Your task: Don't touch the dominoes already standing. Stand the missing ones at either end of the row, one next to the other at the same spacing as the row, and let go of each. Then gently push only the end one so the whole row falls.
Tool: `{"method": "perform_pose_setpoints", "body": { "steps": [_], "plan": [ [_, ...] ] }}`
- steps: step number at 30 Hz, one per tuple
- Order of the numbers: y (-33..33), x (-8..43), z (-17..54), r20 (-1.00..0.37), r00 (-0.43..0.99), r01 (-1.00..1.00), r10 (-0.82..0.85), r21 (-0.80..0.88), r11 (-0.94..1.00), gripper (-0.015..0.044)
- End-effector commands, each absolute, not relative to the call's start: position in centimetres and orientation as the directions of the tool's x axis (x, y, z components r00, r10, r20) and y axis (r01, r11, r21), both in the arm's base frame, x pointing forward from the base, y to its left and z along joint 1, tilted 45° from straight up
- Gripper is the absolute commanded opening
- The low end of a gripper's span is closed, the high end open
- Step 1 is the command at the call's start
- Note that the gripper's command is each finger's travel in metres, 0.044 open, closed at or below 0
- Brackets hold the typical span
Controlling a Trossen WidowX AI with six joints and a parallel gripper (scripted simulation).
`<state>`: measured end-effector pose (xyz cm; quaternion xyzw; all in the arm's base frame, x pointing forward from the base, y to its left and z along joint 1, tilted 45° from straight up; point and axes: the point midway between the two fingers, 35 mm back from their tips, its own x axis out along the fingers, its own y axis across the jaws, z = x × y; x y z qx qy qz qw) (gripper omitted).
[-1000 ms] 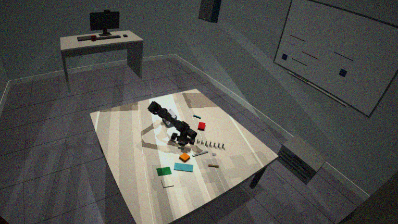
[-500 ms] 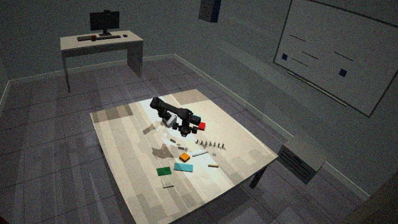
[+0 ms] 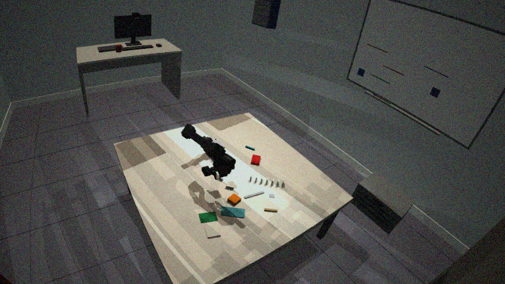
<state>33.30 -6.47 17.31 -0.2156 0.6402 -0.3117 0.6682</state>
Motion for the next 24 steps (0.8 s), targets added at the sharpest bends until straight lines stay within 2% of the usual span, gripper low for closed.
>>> {"method": "perform_pose_setpoints", "body": {
  "steps": [1,14,24],
  "plan": [
    [-10.9,31.6,22.1,-0.702,-0.015,-0.222,-0.712,-0.692,0.687,0.0107],
    [-11.0,31.5,22.2,-0.704,-0.015,-0.228,-0.71,-0.689,0.688,0.0107],
    [-11.9,31.6,19.0,-0.836,0.059,-0.158,-0.545,-0.547,0.822,0.0107]
  ]
}}
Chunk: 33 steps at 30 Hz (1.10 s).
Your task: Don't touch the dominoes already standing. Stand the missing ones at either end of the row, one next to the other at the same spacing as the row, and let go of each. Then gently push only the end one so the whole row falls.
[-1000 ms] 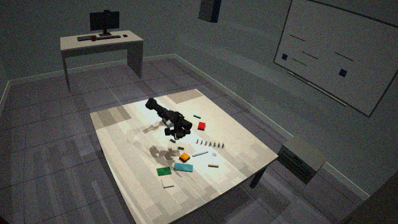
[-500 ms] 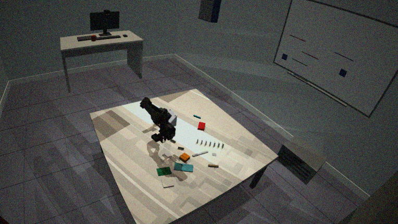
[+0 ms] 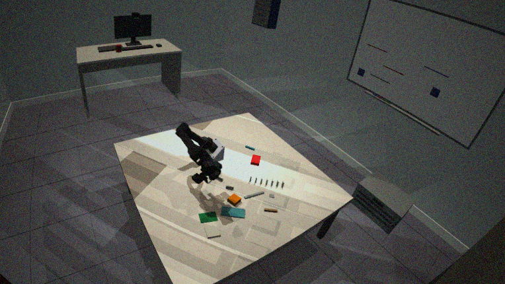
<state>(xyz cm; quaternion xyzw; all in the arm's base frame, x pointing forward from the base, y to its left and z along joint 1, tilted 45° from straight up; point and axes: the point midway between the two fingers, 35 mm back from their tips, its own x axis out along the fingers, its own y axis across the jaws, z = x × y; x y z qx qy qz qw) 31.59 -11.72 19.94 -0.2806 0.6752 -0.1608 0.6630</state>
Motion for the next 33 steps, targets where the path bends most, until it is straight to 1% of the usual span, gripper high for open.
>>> {"method": "perform_pose_setpoints", "body": {
  "steps": [1,9,16,24,33],
  "plan": [
    [-12.0,31.6,18.8,-0.847,0.071,-0.152,-0.527,-0.532,0.833,0.0107],
    [-12.6,32.1,17.0,-0.899,0.194,-0.122,-0.392,-0.418,0.9,0.0107],
    [-13.2,32.6,16.3,-0.898,0.323,-0.091,-0.3,-0.345,0.934,0.0107],
    [-13.9,33.1,16.0,-0.851,0.484,-0.106,-0.204,-0.288,0.952,0.0107],
    [-14.6,33.3,16.4,-0.745,0.658,-0.16,-0.112,-0.283,0.946,0.0107]
  ]
}}
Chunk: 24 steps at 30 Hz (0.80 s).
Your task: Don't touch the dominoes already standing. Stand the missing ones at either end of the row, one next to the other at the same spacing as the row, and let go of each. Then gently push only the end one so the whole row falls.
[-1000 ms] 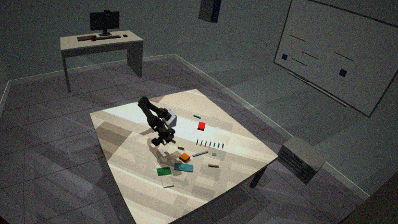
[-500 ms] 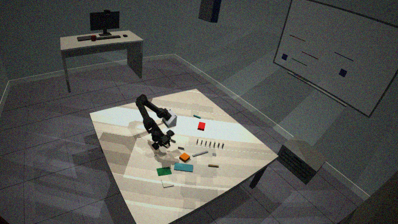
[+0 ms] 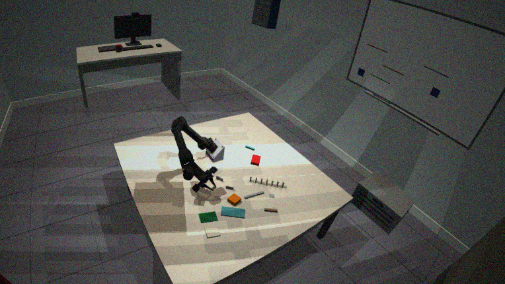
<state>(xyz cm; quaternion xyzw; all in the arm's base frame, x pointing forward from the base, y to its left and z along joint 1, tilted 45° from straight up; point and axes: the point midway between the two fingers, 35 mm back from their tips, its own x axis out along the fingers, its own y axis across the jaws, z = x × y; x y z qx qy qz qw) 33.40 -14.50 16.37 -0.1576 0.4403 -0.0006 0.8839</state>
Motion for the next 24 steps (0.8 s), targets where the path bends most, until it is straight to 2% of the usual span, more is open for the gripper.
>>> {"method": "perform_pose_setpoints", "body": {
  "steps": [1,13,24],
  "plan": [
    [-14.7,33.3,16.5,-0.73,0.676,-0.167,-0.103,-0.287,0.943,0.0107],
    [-15.2,32.3,18.0,-0.52,0.854,-0.232,-0.007,-0.394,0.889,0.0107],
    [-14.8,30.2,19.7,-0.311,0.947,-0.252,0.08,-0.567,0.785,0.0107]
  ]
}}
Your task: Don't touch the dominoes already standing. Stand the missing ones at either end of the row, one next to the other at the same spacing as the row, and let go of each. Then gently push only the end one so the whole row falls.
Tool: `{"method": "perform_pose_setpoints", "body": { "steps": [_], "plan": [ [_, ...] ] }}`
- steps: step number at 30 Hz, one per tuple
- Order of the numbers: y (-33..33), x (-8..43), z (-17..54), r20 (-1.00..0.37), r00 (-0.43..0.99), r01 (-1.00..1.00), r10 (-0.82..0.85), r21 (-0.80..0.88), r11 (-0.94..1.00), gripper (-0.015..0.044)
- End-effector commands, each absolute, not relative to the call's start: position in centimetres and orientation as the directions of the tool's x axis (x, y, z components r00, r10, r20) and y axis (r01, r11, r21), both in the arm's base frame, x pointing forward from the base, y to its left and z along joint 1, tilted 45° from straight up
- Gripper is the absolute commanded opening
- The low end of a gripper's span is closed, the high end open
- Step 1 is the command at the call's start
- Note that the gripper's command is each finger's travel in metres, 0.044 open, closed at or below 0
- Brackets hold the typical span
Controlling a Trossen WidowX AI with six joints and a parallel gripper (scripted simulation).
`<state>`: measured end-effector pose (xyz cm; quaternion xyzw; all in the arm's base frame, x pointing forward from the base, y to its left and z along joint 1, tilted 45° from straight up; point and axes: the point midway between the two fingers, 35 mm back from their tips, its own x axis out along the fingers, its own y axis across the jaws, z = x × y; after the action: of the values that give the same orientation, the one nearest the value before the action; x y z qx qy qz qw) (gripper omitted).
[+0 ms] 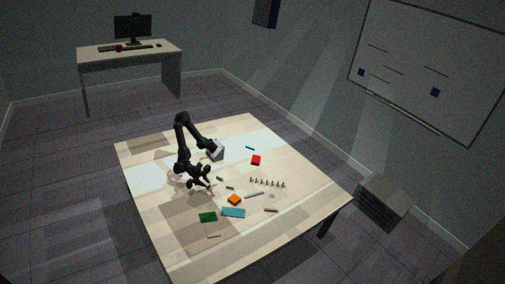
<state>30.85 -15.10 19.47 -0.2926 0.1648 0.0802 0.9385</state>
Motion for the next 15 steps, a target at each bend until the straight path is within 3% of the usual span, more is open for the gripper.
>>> {"method": "perform_pose_setpoints", "body": {
  "steps": [1,7,15],
  "plan": [
    [-14.7,29.9,19.8,-0.292,0.952,-0.251,0.088,-0.584,0.772,0.0107],
    [-14.0,28.3,20.4,-0.194,0.971,-0.237,0.142,-0.688,0.686,0.0107],
    [-13.9,28.1,20.5,-0.183,0.972,-0.235,0.148,-0.699,0.675,0.0107]
  ]
}}
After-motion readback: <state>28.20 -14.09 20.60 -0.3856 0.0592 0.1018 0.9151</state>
